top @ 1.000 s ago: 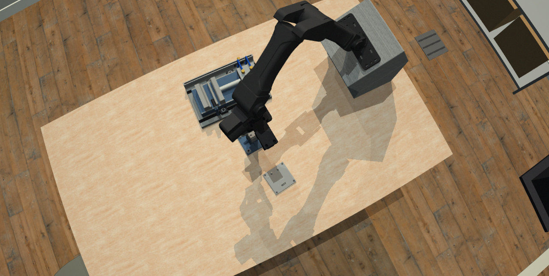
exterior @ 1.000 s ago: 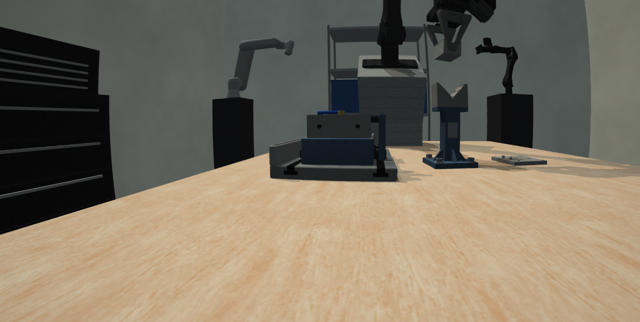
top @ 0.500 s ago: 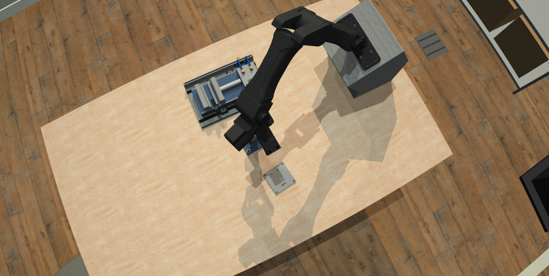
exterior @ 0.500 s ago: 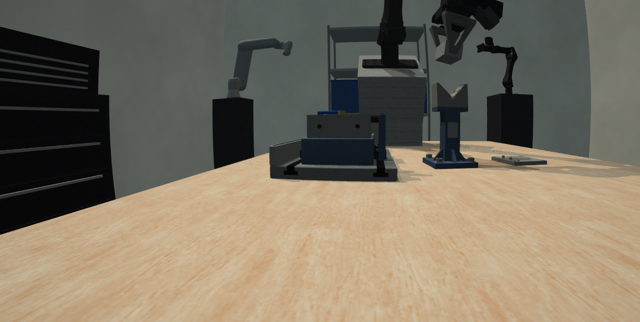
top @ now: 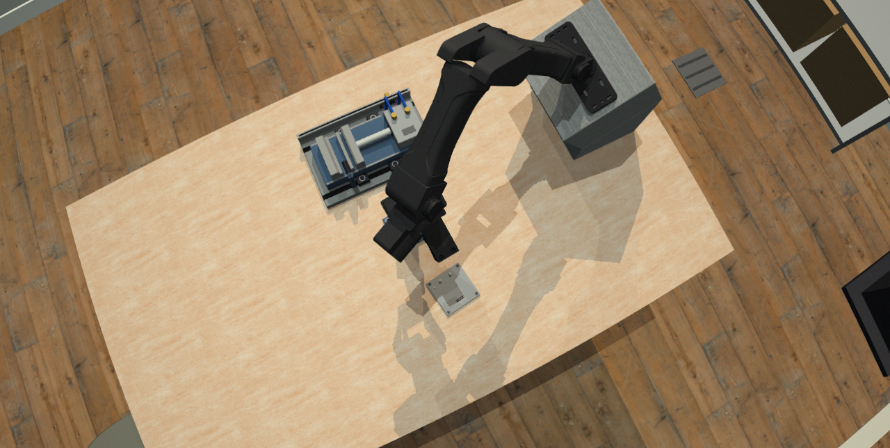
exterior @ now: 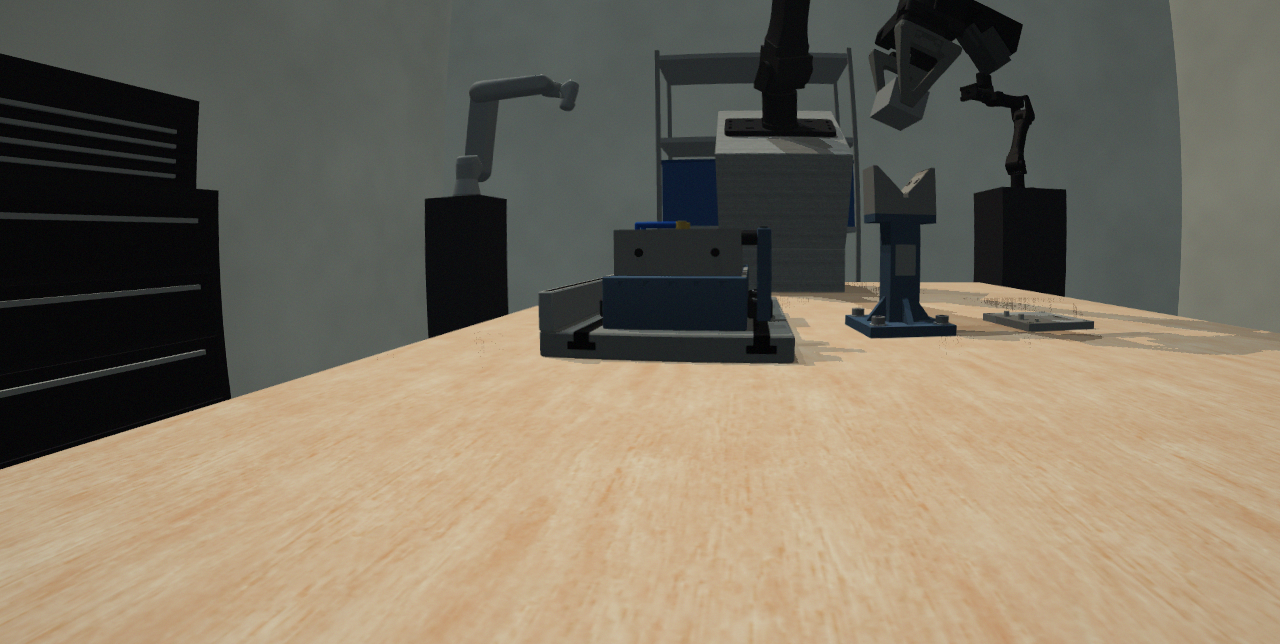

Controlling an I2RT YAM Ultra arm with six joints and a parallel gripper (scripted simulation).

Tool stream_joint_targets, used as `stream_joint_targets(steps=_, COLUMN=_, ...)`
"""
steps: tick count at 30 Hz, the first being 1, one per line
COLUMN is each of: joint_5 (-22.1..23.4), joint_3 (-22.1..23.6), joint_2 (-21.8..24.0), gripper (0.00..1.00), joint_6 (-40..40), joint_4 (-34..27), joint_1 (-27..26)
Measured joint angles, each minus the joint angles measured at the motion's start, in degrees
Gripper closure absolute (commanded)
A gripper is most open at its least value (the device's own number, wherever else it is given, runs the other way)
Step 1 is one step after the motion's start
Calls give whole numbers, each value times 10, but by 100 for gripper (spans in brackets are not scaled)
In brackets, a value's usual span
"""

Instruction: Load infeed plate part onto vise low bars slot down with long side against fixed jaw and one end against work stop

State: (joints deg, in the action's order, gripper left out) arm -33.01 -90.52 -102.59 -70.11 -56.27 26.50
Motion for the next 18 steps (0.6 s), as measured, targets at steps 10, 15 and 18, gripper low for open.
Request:
stream_joint_targets(steps=10, joint_5=-70, joint_3=-32, joint_2=-47, gripper=100, joint_6=49, joint_4=-41, joint_1=28)
stream_joint_targets(steps=15, joint_5=-98, joint_3=-50, joint_2=-63, gripper=100, joint_6=73, joint_4=-66, joint_1=34)
stream_joint_targets(steps=18, joint_5=-116, joint_3=-63, joint_2=-76, gripper=100, joint_6=89, joint_4=-81, joint_1=40)
